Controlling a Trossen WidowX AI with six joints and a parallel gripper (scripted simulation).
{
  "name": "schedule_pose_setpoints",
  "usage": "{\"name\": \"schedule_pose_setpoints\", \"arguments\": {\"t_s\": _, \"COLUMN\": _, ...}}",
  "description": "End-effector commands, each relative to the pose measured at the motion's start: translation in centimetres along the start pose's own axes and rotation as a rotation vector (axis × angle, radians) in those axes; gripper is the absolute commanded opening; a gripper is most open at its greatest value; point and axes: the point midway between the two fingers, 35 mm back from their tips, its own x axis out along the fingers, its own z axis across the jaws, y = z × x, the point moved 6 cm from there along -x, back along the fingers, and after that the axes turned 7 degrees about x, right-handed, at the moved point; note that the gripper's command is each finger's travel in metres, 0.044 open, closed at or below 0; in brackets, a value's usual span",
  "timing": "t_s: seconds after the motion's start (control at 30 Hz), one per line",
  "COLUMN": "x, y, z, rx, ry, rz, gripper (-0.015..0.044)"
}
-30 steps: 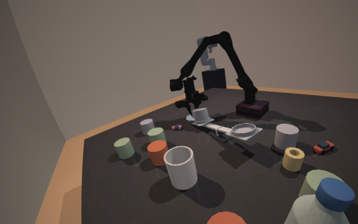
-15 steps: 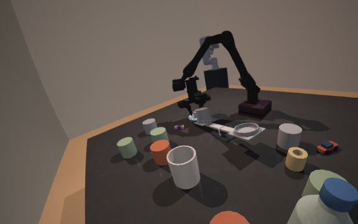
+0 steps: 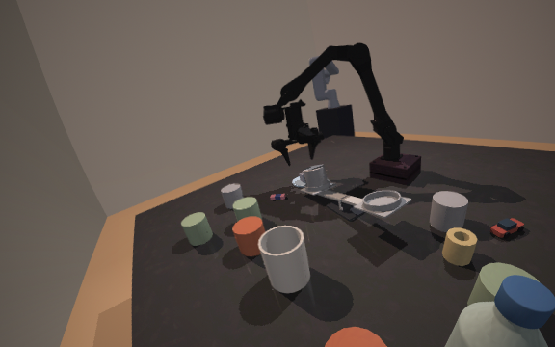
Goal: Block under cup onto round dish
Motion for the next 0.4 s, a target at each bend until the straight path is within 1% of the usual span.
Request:
{"name": "schedule_pose_setpoints", "arguments": {"t_s": 0.0, "x": 0.1, "y": -0.1, "z": 0.2, "rx": -0.003, "ry": -0.02, "rz": -0.006, "gripper": 0.044}}
{"name": "schedule_pose_setpoints", "arguments": {"t_s": 0.17, "x": -4.9, "y": -0.2, "z": 0.4, "rx": 0.0, "ry": -0.001, "rz": 0.0, "gripper": 0.044}}
{"name": "schedule_pose_setpoints", "arguments": {"t_s": 0.37, "x": -5.1, "y": -0.2, "z": 0.5, "rx": 0.0, "ry": 0.0, "rz": 0.0, "gripper": 0.044}}
